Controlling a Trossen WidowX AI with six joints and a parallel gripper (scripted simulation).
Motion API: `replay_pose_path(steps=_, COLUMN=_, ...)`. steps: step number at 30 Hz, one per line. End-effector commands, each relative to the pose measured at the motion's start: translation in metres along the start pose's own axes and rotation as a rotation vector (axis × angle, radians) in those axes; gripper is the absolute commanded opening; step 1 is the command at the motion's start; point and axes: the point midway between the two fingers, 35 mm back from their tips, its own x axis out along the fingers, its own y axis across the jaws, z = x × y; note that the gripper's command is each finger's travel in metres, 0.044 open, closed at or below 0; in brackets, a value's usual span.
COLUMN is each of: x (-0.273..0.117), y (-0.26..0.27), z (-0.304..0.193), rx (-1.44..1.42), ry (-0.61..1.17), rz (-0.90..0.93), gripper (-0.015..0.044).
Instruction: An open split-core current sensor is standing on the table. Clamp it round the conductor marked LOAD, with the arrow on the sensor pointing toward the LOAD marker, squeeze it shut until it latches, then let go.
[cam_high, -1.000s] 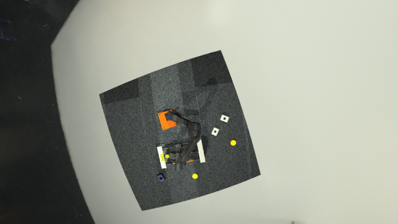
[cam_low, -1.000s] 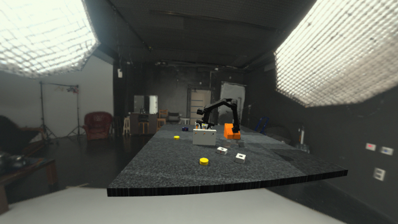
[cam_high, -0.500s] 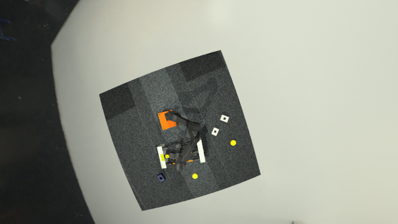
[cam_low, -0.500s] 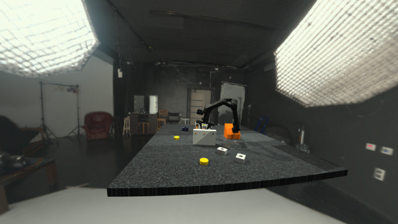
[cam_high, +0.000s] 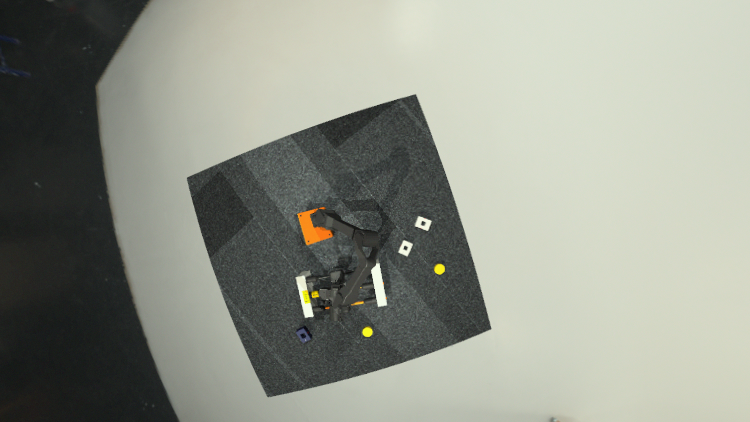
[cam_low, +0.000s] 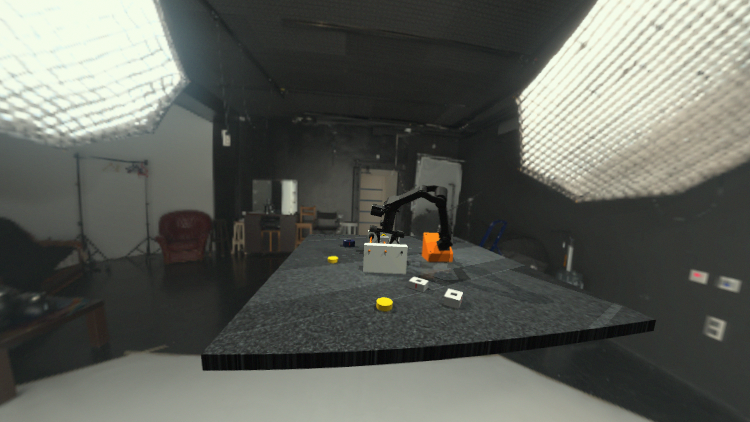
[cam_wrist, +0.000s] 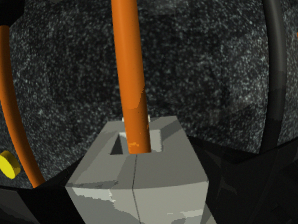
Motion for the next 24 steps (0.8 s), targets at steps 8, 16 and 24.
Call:
replay_pose_path(steps=8, x=0.0000, y=0.0000, z=0.0000, rx=0.000, ry=0.000, rz=0.000, gripper=0.0103)
replay_pose_path(steps=16, x=-0.0007, y=0.0018, z=0.0002, rx=-0.005, ry=-0.002, rz=0.032, gripper=0.0000)
replay_pose_path(steps=24, x=-0.0007, y=0.0018, z=0.0002, rx=-0.005, ry=-0.002, rz=0.032, gripper=0.0000)
